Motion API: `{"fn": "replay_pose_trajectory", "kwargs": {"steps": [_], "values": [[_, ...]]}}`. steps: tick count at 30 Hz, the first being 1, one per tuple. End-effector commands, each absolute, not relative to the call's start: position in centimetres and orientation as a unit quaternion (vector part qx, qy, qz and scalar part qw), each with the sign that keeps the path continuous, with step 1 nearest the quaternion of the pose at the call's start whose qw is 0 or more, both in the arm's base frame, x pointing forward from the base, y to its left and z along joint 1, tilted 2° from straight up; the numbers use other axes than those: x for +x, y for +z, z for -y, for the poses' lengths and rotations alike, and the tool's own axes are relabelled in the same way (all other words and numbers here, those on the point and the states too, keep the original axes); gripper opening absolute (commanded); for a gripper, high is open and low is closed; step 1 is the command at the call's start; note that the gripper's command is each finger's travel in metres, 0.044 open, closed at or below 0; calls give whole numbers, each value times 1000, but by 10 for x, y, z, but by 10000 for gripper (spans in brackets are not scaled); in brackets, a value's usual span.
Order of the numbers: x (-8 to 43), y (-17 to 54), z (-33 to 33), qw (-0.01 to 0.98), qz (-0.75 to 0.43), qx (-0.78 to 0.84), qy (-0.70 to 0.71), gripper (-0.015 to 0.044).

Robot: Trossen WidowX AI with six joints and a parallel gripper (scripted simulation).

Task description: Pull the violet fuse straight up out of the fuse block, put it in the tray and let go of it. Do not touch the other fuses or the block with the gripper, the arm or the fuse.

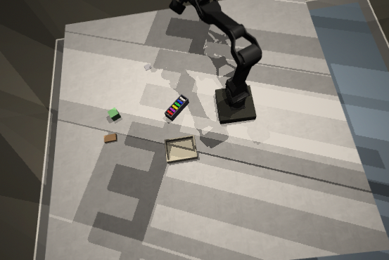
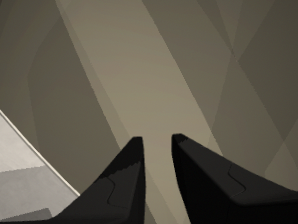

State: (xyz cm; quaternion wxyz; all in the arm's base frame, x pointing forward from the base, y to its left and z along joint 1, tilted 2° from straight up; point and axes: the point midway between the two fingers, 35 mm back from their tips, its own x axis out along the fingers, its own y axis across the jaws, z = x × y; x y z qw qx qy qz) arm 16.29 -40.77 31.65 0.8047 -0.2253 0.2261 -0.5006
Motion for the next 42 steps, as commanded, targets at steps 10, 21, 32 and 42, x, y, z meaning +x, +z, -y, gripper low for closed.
{"fn": "replay_pose_trajectory", "kwargs": {"steps": [10,21,32,42], "values": [[307,186,287,774,-457,-433,-70,62],[334,104,125,555,-440,-602,369,62],[292,73,20,285,-287,-648,645,62],[294,73,19,285,-287,-648,645,62]]}}
